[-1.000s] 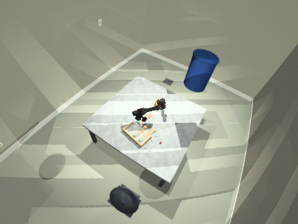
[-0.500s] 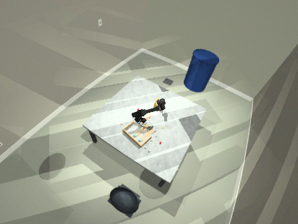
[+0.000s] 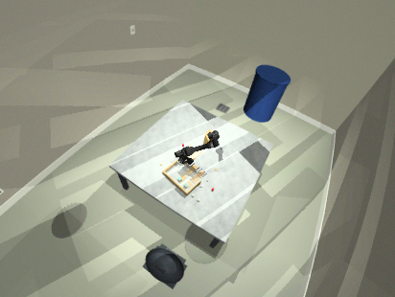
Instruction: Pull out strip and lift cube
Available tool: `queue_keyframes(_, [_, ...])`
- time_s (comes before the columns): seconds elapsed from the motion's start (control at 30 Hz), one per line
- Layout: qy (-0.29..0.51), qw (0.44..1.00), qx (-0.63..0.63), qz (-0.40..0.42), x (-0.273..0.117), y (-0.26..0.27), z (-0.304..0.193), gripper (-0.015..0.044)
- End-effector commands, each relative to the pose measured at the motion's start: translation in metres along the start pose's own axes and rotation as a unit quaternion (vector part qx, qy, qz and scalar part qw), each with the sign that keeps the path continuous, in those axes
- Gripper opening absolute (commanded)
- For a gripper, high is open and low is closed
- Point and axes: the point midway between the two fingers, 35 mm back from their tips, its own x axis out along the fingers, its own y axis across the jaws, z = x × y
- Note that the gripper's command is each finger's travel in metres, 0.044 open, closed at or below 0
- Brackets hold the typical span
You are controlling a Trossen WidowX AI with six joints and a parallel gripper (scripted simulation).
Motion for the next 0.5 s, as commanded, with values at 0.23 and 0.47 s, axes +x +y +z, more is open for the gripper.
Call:
queue_keyframes(0.23, [0.002,1.000,0.005,0.003,0.0165,0.0003,-0.0033,0.0250])
queue_keyframes(0.47, [0.001,1.000,0.000,0.001,0.0143,0.0008,-0.0014,0.0138])
